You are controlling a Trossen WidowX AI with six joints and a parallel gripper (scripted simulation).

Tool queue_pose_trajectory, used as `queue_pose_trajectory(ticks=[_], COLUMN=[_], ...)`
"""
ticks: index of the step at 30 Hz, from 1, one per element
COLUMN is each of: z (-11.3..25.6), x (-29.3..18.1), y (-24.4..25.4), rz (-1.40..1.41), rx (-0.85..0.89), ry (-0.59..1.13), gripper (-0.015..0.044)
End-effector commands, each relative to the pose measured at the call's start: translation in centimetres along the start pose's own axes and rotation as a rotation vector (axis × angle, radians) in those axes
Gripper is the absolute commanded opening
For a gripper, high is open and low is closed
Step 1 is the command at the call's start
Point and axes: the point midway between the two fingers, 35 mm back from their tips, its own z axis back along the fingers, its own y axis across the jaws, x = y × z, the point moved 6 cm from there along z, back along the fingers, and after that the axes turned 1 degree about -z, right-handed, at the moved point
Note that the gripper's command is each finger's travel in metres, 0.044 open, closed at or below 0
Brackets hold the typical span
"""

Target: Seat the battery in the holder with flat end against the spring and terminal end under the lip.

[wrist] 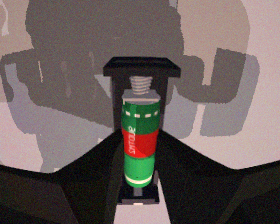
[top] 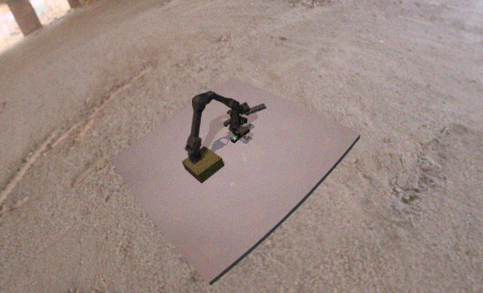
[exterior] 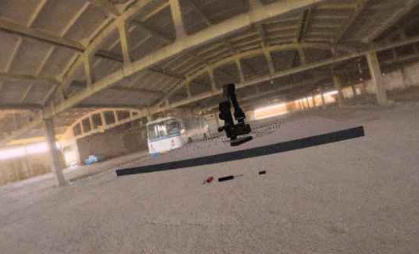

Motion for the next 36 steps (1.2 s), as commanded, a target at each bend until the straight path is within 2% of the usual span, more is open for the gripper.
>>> queue_pose_trajectory(ticks=[1, 33, 36], z=[0.01, -0.15, -0.15], x=[-0.23, -1.04, -1.04], y=[0.01, 0.03, 0.03], rz=[0.003, 0.003, 0.003], rx=[0.002, -0.001, -0.001], ry=[-0.006, -0.011, -0.011], gripper=[0.0060, 0.0060, 0.0139])
